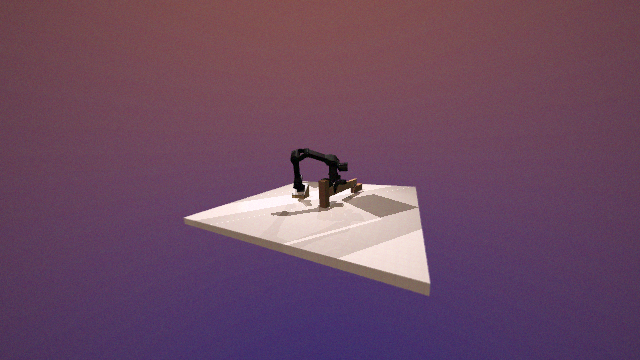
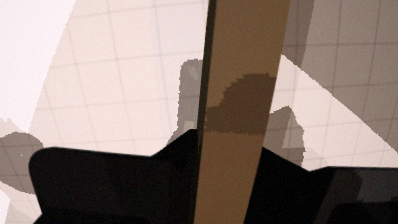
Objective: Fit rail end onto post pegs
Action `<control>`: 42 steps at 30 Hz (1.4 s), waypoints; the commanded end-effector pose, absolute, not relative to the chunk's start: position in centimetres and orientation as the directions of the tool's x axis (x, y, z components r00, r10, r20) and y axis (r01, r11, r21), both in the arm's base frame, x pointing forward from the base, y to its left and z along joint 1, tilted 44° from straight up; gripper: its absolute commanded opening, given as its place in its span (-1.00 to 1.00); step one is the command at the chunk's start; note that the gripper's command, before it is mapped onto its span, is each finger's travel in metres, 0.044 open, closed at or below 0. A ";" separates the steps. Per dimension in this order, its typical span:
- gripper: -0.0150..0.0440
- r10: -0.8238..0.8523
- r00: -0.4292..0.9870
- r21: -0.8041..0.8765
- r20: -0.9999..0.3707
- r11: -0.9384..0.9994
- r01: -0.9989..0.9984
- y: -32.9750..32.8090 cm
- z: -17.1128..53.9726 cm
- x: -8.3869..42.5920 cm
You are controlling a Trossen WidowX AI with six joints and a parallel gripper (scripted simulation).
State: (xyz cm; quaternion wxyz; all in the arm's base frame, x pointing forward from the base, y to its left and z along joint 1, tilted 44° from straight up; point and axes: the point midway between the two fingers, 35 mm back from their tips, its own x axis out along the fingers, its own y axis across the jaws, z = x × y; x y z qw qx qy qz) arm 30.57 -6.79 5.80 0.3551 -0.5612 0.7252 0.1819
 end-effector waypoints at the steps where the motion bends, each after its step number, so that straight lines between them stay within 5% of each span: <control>1: -0.49 -0.685 -0.114 -0.137 -0.719 0.301 -0.944 -6.9 6.0 30.6; 42: -0.49 -0.686 -0.115 -0.136 -0.719 0.301 -0.944 -7.7 6.9 30.1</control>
